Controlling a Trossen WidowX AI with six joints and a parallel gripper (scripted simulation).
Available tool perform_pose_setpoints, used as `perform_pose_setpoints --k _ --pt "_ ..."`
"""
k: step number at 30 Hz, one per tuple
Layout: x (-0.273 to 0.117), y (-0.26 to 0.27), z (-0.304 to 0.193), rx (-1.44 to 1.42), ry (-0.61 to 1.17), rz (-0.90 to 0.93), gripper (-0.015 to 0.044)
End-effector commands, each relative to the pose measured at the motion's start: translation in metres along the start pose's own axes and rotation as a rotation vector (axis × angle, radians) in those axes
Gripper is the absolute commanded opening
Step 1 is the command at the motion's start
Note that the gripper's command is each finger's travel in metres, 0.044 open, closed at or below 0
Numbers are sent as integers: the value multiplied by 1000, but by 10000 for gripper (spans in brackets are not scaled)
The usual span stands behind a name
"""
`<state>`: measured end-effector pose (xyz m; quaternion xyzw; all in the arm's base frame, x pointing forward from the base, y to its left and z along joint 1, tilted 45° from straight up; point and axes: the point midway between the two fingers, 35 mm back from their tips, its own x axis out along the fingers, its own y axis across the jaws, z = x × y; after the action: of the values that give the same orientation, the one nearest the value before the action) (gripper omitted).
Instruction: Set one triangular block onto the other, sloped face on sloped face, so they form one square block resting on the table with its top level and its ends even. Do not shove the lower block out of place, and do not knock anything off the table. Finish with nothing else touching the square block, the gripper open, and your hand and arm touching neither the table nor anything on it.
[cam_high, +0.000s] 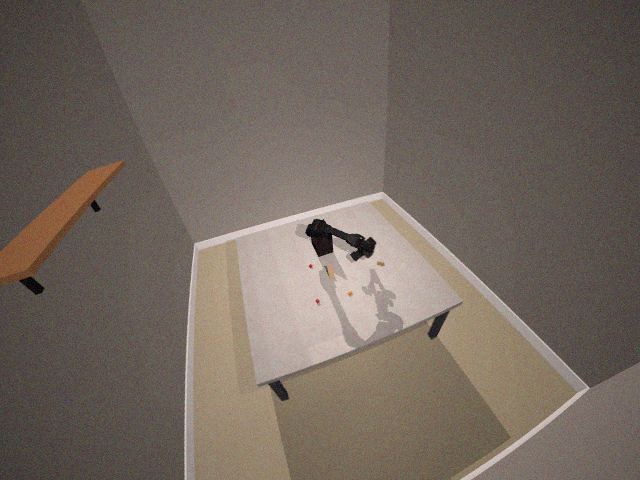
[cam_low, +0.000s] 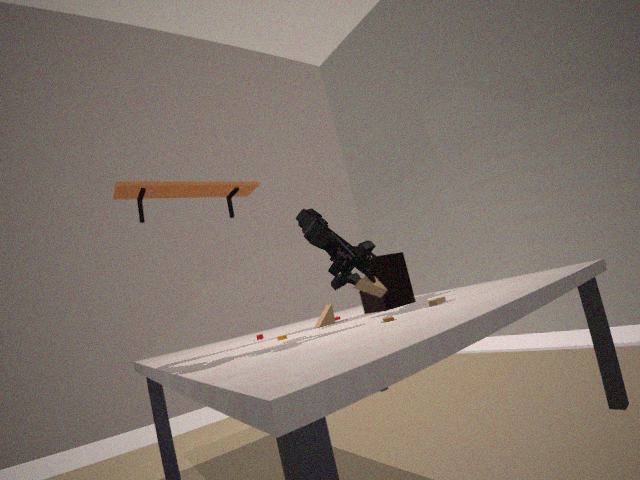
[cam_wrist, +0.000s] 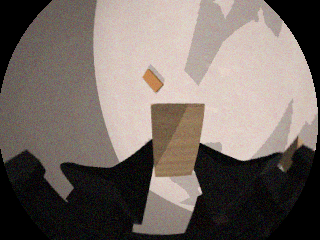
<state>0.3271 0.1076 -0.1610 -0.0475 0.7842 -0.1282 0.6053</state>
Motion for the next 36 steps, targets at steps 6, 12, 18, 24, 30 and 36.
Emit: perform_pose_setpoints --k 6,12,18,24,30,36 --pt "-1 3 1 -312 -5 -58 0" --pt "-1 4 0 -515 4 -96 0" --pt "0 5 0 -718 19 -134 0" --pt "0 6 0 -921 42 -171 0" --pt "-1 7 0 -1123 71 -207 0" --pt "-1 8 -1 -1325 108 -240 0"
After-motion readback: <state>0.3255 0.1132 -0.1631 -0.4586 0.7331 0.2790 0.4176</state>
